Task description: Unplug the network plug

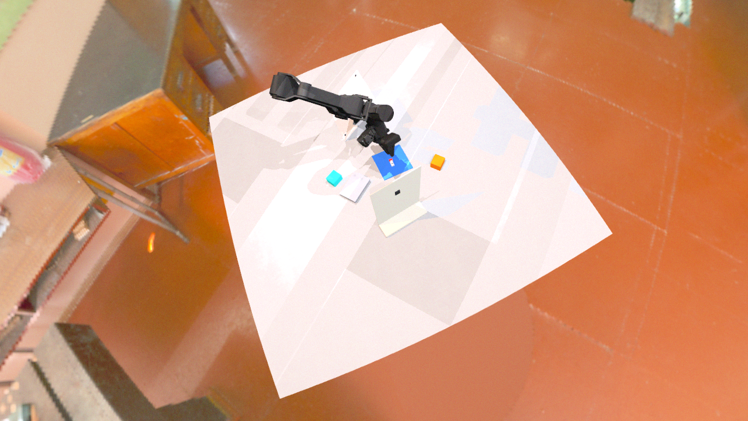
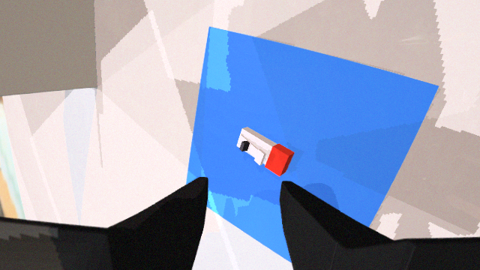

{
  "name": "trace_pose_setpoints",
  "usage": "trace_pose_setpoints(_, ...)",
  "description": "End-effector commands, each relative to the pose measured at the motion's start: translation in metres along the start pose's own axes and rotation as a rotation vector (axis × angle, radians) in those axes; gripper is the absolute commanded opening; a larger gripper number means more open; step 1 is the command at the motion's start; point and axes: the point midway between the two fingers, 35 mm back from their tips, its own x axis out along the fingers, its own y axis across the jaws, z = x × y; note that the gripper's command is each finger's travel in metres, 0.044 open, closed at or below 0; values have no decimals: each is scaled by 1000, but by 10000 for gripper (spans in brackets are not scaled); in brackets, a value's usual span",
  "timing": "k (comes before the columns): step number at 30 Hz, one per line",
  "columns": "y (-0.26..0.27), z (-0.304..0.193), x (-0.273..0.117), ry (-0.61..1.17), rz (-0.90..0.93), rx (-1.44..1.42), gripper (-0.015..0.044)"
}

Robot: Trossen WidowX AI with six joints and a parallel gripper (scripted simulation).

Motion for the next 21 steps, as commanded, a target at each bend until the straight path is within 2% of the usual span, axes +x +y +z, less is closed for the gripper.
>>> trace_pose_setpoints(1, 2, 0, -2, -2, 3, 6, 156)
trace_pose_setpoints(21, 16, -4, -18, 4, 0, 7, 156)
